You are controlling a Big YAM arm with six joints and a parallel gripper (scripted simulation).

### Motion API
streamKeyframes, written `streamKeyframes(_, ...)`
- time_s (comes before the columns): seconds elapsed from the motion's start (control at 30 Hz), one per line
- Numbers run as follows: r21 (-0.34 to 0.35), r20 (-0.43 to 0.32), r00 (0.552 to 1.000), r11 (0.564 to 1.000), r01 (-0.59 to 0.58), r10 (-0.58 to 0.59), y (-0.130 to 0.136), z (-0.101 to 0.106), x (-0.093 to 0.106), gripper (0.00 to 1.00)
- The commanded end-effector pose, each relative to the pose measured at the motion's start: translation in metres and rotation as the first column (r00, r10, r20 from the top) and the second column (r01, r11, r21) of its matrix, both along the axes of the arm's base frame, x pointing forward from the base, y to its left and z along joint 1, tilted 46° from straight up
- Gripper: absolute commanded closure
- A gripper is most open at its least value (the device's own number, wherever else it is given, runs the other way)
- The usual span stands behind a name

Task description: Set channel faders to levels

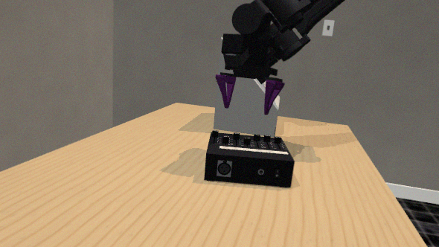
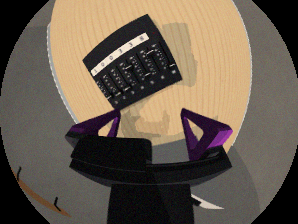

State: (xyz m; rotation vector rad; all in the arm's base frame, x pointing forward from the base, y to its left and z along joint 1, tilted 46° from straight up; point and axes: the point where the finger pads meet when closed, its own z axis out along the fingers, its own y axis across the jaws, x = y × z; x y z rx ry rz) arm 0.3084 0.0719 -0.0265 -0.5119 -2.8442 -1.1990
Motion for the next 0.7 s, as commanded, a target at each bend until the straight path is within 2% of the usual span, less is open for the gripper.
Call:
streamKeyframes(0.0,-0.035,0.208,0.961,0.983,-0.179,0.182,0.002,0.004,0.011,0.00)
streamKeyframes(0.03,-0.047,0.245,0.948,0.979,-0.199,0.205,0.000,0.008,0.022,0.00)
streamKeyframes(0.17,-0.084,0.351,0.880,0.947,-0.311,0.321,0.002,0.007,0.015,0.00)
streamKeyframes(0.67,-0.086,0.353,0.877,0.944,-0.317,0.327,0.002,0.006,0.014,0.00)
